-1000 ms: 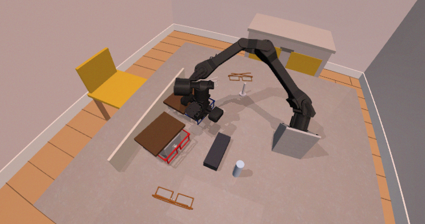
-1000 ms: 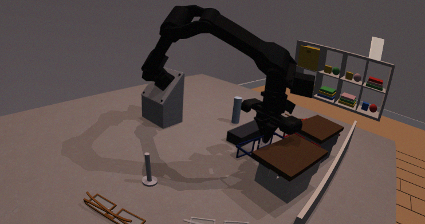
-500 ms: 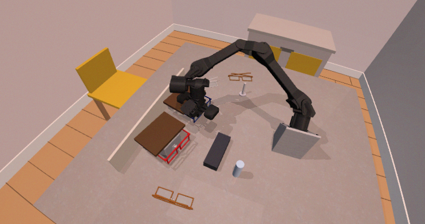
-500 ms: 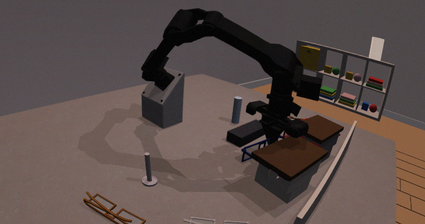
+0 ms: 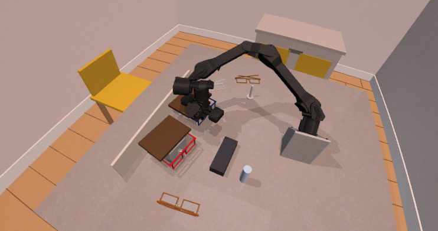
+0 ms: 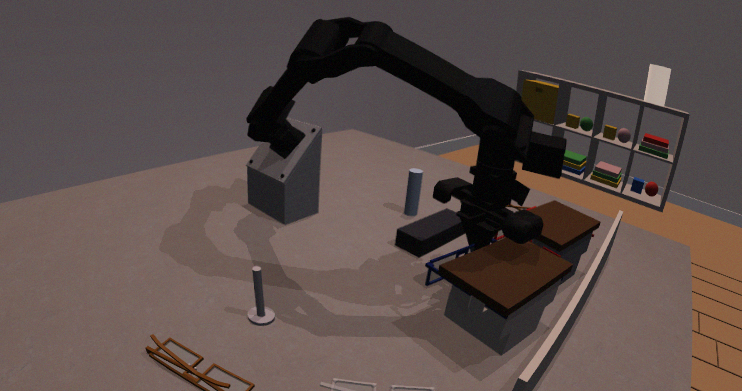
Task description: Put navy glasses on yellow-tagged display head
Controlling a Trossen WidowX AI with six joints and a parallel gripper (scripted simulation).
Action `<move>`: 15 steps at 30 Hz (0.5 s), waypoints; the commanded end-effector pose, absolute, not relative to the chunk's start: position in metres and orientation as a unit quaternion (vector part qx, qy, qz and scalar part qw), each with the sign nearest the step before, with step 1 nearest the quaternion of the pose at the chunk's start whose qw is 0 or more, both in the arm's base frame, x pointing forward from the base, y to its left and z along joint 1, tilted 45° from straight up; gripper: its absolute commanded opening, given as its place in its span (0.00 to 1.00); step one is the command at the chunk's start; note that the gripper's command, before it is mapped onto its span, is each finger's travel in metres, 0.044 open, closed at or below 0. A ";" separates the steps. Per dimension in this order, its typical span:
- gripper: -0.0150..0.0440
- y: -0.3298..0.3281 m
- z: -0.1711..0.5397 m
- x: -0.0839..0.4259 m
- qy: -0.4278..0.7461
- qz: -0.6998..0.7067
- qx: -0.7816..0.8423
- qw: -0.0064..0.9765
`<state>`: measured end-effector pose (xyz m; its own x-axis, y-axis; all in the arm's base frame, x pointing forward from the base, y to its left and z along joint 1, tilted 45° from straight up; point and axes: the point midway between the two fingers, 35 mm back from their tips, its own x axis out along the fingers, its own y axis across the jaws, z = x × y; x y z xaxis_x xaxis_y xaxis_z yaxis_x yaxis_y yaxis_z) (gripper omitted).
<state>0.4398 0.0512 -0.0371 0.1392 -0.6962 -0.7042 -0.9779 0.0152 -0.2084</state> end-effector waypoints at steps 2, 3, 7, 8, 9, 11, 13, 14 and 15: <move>0.25 0.050 -0.037 0.440 0.623 0.205 -0.674 0.341; 0.25 0.050 -0.038 0.440 0.623 0.205 -0.674 0.341; 0.25 0.049 -0.039 0.440 0.623 0.205 -0.674 0.341; 0.25 0.048 -0.039 0.440 0.623 0.205 -0.674 0.341; 0.25 0.048 -0.040 0.441 0.623 0.205 -0.674 0.341; 0.25 0.047 -0.040 0.441 0.623 0.205 -0.674 0.341; 0.25 0.047 -0.041 0.441 0.623 0.205 -0.674 0.341; 0.30 0.047 -0.040 0.440 0.624 0.205 -0.671 0.343; 0.34 0.047 -0.040 0.440 0.624 0.205 -0.671 0.343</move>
<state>0.4401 0.0472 -0.0403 0.1365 -0.6972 -0.7037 -0.9786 0.0152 -0.2050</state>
